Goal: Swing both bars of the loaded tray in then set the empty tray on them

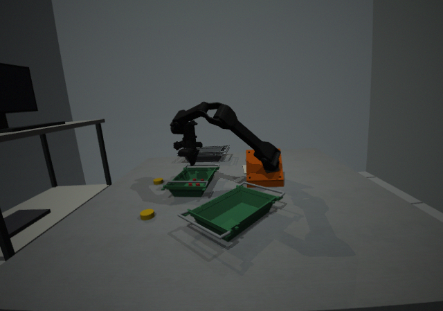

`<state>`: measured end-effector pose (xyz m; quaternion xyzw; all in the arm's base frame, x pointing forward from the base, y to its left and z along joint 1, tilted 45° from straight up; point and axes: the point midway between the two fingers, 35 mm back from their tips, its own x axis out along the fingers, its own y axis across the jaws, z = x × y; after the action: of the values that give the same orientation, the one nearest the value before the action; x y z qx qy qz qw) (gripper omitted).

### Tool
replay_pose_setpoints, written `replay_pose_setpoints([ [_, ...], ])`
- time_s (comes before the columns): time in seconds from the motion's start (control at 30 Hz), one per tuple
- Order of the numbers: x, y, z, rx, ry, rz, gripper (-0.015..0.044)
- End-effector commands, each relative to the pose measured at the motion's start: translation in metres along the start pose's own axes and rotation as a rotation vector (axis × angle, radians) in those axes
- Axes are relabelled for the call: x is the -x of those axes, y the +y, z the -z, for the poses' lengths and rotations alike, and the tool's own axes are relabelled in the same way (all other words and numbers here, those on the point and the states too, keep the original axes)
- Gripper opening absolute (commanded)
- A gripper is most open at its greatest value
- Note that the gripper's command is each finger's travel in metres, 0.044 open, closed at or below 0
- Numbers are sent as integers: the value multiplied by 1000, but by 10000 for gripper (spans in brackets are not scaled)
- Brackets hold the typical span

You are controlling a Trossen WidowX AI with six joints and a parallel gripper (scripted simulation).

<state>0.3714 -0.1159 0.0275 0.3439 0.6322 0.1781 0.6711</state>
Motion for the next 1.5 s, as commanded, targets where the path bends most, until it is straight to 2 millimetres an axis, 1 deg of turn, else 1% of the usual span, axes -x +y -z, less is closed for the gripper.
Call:
replay_pose_setpoints([
  [0.0, 3, -67, 4, 20, -9, 4, 82],
  [0.03, 2, -85, 7, 25, -8, 0, 82],
  [0.07, 1, -99, 11, 29, -8, -4, 82],
  [0.1, 1, -108, 13, 31, -7, -7, 82],
  [0.13, 0, -111, 14, 32, -7, -8, 82],
  [0.4, 0, -111, 14, 32, -7, -8, 82],
  [0.5, -4, -111, 14, 32, -7, -8, 82],
  [0.6, -14, -111, 13, 32, -7, -8, 82],
  [0.9, -53, -110, 13, 33, -8, -10, 82],
  [1.0, -60, -110, 14, 33, -8, -10, 82],
  [1.1, -58, -109, 14, 33, -8, -10, 82],
  [1.3, -35, -96, 14, 32, -7, -10, 82],
  [1.47, -27, -84, 15, 32, -7, -11, 82],
])
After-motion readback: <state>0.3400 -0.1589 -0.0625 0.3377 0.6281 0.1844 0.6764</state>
